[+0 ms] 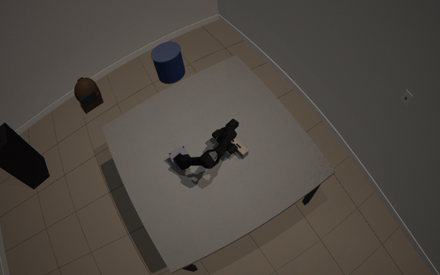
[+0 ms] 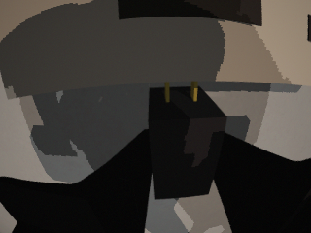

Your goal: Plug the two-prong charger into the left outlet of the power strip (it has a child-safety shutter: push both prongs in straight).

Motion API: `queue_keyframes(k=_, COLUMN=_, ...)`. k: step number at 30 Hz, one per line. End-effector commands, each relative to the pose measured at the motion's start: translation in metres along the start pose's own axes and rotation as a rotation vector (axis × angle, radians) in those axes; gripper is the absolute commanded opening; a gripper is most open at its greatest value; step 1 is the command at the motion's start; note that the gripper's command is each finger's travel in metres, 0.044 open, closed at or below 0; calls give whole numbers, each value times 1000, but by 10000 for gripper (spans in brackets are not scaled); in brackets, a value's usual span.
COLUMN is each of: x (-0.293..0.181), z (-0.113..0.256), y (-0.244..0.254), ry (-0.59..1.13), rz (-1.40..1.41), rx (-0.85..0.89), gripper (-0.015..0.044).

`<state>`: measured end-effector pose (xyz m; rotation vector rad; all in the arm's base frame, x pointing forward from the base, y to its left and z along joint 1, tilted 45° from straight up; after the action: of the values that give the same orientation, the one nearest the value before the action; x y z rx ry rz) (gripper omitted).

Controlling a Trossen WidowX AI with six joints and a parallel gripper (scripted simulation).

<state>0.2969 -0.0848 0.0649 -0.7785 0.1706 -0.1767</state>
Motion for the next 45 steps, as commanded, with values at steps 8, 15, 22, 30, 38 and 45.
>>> queue_keyframes(k=8, x=4, z=0, y=0, ry=0, rz=0, rx=-5, gripper=0)
queue_keyframes(k=15, x=6, z=0, y=0, ry=0, rz=0, rx=-5, gripper=0)
queue_keyframes(k=22, x=8, z=1, y=1, ry=0, rz=-1, rx=-5, gripper=0)
queue_keyframes(k=30, x=11, z=1, y=1, ry=0, rz=-1, rx=-5, gripper=0)
queue_keyframes(k=38, x=13, z=1, y=1, ry=0, rz=-1, rx=-5, gripper=0)
queue_keyframes(k=45, x=16, z=2, y=1, ry=-1, rz=-1, rx=-5, gripper=0)
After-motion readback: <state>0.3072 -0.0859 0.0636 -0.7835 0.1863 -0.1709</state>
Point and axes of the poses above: the point midway between the two fingers, 35 mm back from their tips, its own z axis back along the fingers, its own y axis across the jaws, x = y × z, the point moved 4 cm from there along z, back along the fingers, and after that the axes turned 8 degrees about -z, right-handed, at the moved point
